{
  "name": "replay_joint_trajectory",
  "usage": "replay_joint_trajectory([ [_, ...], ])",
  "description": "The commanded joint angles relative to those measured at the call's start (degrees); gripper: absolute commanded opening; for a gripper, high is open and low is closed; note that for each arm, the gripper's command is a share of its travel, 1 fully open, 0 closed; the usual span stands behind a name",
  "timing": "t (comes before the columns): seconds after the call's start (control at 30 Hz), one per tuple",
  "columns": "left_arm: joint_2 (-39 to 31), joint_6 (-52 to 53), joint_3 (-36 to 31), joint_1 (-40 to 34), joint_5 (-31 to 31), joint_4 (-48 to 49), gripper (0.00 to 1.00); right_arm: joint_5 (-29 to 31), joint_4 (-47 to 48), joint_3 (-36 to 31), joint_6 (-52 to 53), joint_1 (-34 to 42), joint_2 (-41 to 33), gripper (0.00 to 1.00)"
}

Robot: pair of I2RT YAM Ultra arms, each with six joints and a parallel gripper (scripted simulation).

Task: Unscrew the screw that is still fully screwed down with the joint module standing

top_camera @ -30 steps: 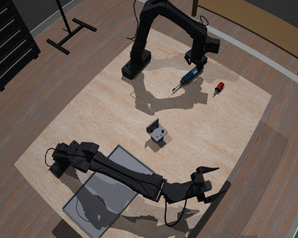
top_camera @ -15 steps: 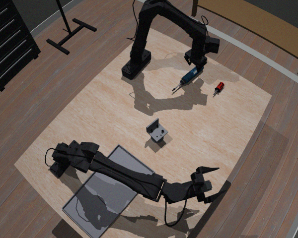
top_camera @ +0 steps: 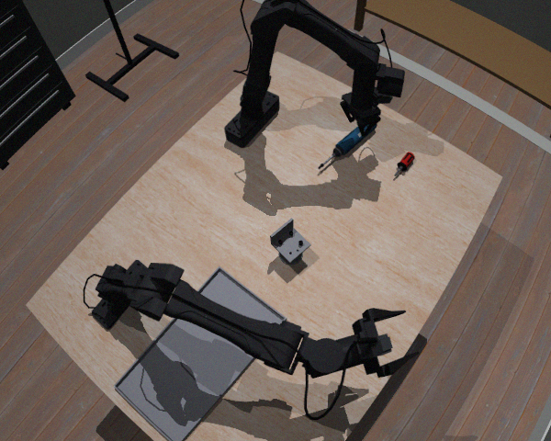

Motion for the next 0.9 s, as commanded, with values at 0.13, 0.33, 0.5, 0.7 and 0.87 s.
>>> replay_joint_trajectory([
  [0.13,-3.9,9.4,1.9,-2.0,3.6,-2.5,0.65,-0.3,-0.5,0.5,0.1,0.0,-0.4,0.86],
  [0.33,-3.3,13.0,2.5,-2.0,5.0,-3.5,0.65,-0.3,-0.5,0.5,0.1,0.0,-0.4,0.86],
  [0.5,-5.5,16.4,2.5,-3.1,6.1,-4.0,0.65,-0.3,-0.5,0.5,0.1,0.0,-0.4,0.86],
  [0.7,-7.3,23.1,2.7,-4.3,8.4,-5.1,0.65,-0.3,-0.5,0.5,0.1,0.0,-0.4,0.86],
  [0.87,-6.7,26.7,3.3,-4.7,9.8,-6.1,0.65,-0.3,-0.5,0.5,0.1,0.0,-0.4,0.86],
])
